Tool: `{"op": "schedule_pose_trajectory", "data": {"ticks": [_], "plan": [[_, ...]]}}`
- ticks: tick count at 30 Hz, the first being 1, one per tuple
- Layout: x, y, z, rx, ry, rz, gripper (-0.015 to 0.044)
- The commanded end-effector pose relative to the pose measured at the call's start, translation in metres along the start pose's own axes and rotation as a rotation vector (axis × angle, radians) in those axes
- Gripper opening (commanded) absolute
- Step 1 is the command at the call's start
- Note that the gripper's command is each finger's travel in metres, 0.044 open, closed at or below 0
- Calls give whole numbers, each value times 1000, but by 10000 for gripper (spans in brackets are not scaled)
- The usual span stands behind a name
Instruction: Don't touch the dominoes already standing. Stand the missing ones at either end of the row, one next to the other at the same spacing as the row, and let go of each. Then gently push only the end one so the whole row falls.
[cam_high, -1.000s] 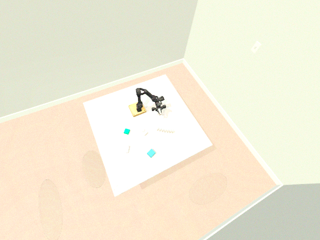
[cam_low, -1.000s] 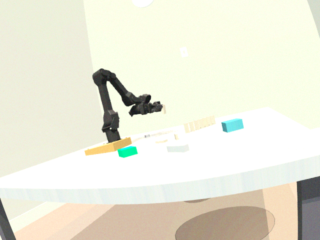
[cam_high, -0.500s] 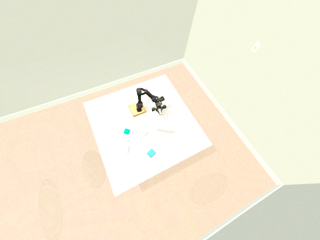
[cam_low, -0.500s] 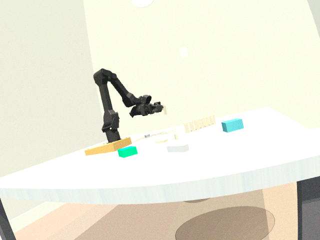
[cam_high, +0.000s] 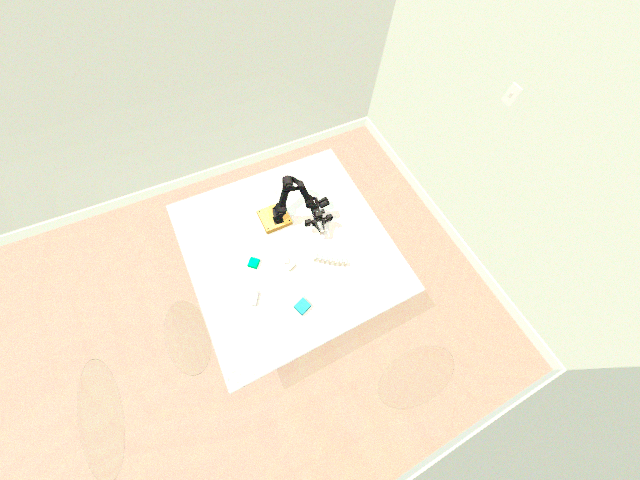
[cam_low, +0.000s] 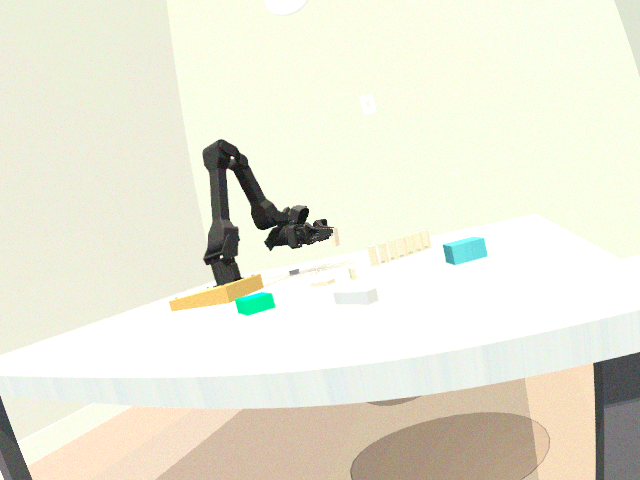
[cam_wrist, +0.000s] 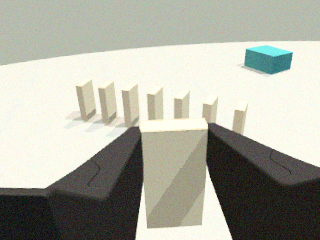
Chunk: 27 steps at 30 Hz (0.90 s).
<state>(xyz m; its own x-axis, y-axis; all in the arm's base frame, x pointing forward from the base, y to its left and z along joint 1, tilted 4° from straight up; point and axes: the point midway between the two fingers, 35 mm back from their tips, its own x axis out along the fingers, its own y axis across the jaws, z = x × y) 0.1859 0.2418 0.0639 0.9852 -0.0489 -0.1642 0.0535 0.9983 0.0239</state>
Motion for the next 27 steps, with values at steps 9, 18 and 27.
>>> {"op": "schedule_pose_trajectory", "data": {"ticks": [9, 18, 27], "plan": [[6, -6, -40, -10, 1, -3, 107], [8, -10, -57, -12, 1, -2, 107], [8, -10, -57, -12, 1, -2, 107]]}}
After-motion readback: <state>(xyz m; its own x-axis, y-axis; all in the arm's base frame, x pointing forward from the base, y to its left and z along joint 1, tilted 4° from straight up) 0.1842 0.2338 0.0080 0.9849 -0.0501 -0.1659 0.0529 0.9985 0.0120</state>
